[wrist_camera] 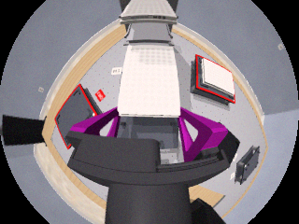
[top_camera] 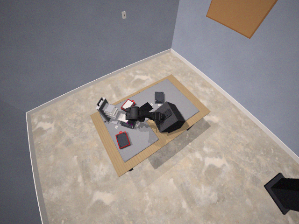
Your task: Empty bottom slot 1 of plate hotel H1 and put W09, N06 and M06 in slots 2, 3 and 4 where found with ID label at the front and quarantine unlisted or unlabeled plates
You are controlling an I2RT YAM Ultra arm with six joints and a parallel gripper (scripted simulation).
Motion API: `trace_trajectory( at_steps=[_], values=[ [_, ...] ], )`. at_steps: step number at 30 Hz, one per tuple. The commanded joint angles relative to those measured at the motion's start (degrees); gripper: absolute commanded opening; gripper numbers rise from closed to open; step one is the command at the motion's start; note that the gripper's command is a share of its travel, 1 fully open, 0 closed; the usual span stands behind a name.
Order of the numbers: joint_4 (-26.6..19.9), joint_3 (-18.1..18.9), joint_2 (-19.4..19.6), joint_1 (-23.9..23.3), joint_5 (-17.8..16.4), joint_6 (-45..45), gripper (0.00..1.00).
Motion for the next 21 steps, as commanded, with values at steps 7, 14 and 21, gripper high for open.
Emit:
trace_trajectory(
  at_steps=[7,14,21],
  values=[
    [1.66,-0.81,-1.93,-0.08,1.04,0.33,0.85],
    [2.46,-2.04,-1.86,0.77,1.30,0.45,0.85],
    [4.63,-4.02,-1.61,1.65,2.15,0.61,0.85]
  ],
)
